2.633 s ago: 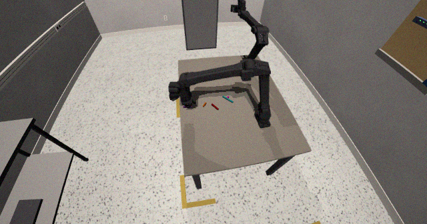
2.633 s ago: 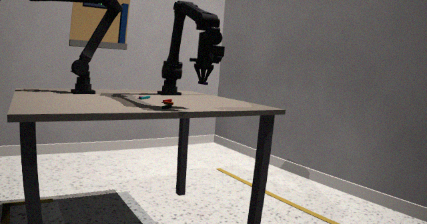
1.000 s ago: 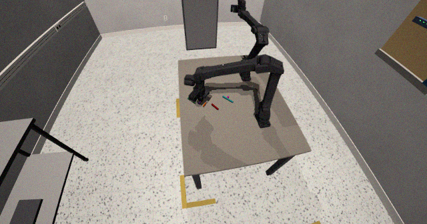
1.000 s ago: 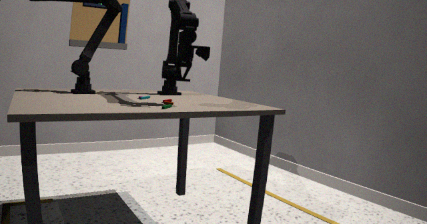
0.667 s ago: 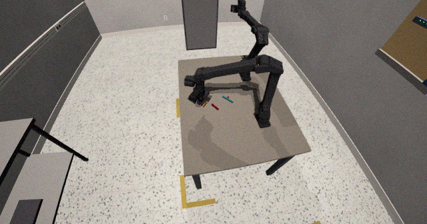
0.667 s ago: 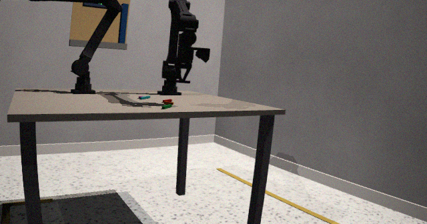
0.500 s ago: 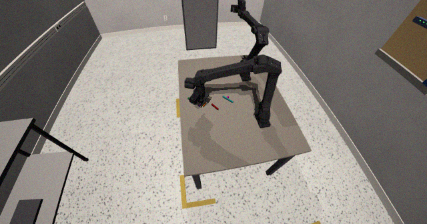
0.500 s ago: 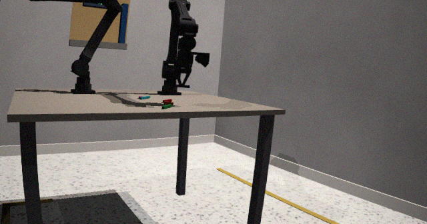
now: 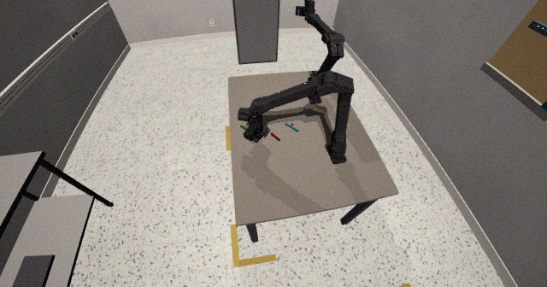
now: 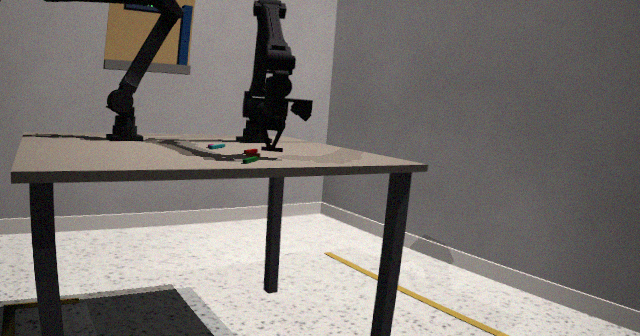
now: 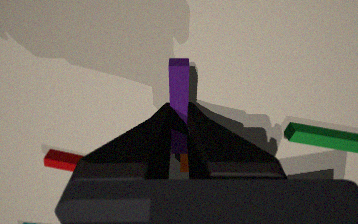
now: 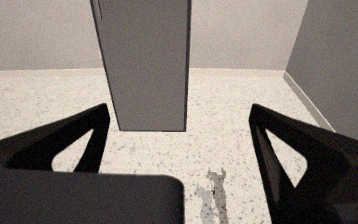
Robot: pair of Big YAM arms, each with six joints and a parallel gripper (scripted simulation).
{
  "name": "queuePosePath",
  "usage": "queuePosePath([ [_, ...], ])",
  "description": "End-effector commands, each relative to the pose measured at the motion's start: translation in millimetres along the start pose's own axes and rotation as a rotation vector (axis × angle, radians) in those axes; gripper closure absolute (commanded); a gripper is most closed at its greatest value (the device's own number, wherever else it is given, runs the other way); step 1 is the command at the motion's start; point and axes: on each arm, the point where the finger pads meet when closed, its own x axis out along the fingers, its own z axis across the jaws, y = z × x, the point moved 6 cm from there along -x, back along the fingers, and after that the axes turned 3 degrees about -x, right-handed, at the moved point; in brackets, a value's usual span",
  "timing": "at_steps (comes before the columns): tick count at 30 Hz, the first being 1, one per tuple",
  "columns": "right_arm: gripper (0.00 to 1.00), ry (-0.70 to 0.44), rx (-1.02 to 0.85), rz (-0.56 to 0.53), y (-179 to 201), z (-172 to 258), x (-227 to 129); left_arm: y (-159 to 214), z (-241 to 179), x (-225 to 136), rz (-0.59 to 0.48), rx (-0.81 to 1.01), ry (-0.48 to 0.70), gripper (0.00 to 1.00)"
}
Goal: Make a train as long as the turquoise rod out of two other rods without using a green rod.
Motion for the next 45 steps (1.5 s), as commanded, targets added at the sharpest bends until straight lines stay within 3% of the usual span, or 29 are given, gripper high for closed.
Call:
queuePosePath([
  [1, 0.0, -0.001, 0.007, -0.057, -34.6, 0.9, 3.3, 1.1, -8.3, -12.8, -0.017, -0.002, 0.06, 0.96],
  [5, 0.0, -0.001, 0.007, -0.057, -34.6, 0.9, 3.3, -2.3, -24.5, -27.9, -0.028, -0.001, 0.108, 0.96],
  [9, 0.0, -0.001, 0.007, -0.057, -34.6, 0.9, 3.3, -0.6, -17.1, -4.2, -0.016, -0.001, 0.054, 0.96],
  [45, 0.0, -0.001, 0.007, -0.057, -34.6, 0.9, 3.3, -0.5, -16.7, -12.8, -0.019, -0.001, 0.068, 0.96],
])
